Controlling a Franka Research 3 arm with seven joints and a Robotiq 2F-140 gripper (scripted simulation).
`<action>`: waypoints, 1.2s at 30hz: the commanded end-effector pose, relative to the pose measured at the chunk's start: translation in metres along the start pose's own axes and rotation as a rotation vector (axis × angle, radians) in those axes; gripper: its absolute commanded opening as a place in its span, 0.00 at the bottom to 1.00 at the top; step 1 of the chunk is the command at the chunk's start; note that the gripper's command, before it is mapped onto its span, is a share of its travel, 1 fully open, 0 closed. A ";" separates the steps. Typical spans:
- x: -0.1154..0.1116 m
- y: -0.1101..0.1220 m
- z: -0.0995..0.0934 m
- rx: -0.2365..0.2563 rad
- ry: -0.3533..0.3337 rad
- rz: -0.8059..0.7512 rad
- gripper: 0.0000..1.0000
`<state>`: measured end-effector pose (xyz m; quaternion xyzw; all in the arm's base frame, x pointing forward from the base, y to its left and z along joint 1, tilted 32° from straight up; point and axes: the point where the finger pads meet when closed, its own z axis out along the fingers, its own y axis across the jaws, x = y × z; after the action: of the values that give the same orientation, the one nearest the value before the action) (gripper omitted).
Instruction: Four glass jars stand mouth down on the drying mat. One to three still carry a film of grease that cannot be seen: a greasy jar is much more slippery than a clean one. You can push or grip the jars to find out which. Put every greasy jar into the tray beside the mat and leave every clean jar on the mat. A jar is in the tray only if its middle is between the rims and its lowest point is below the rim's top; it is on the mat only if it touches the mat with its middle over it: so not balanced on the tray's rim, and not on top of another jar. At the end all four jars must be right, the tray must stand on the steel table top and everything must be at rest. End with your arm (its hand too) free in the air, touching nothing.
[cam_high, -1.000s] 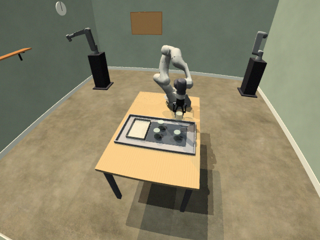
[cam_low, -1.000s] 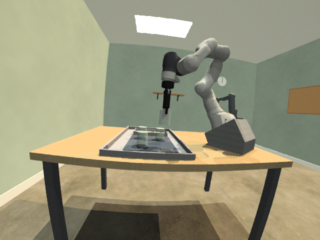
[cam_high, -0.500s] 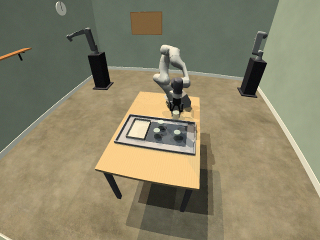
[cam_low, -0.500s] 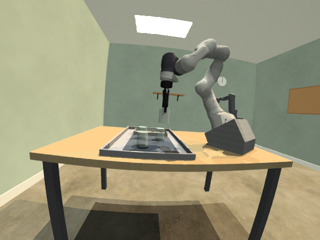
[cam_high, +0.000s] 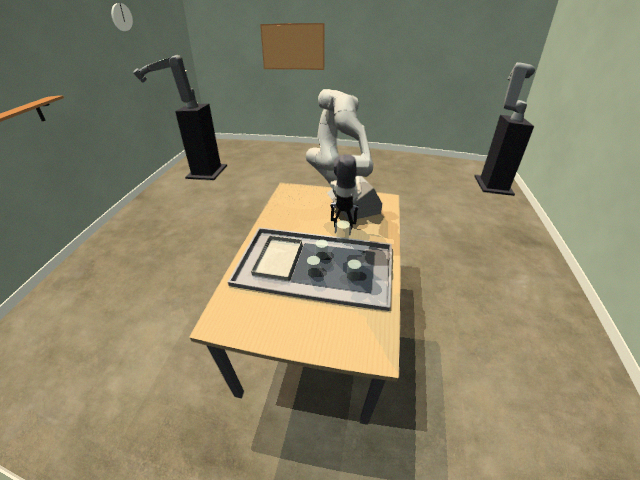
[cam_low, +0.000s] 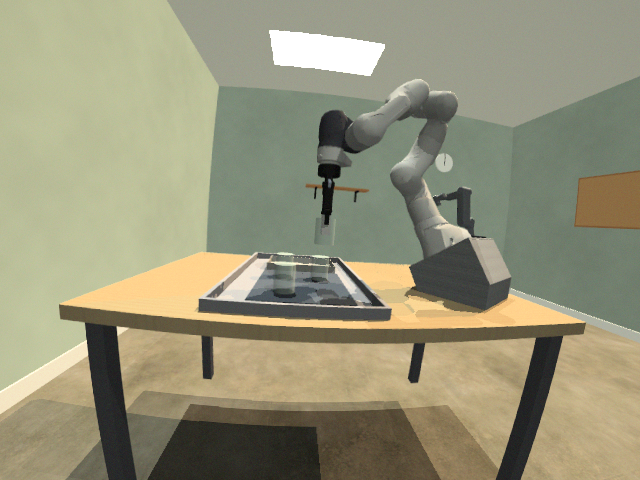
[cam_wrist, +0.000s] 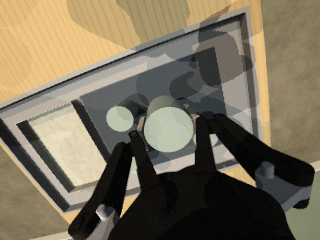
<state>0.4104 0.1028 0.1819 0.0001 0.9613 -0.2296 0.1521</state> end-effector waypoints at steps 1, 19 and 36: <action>-0.004 -0.011 -0.001 -0.001 -0.006 -0.038 0.00; -0.016 -0.062 -0.001 -0.001 -0.006 -0.038 0.00; -0.027 -0.111 -0.001 -0.001 -0.006 -0.038 0.00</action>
<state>0.4256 0.0135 0.2347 0.0010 0.9615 -0.2284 0.1530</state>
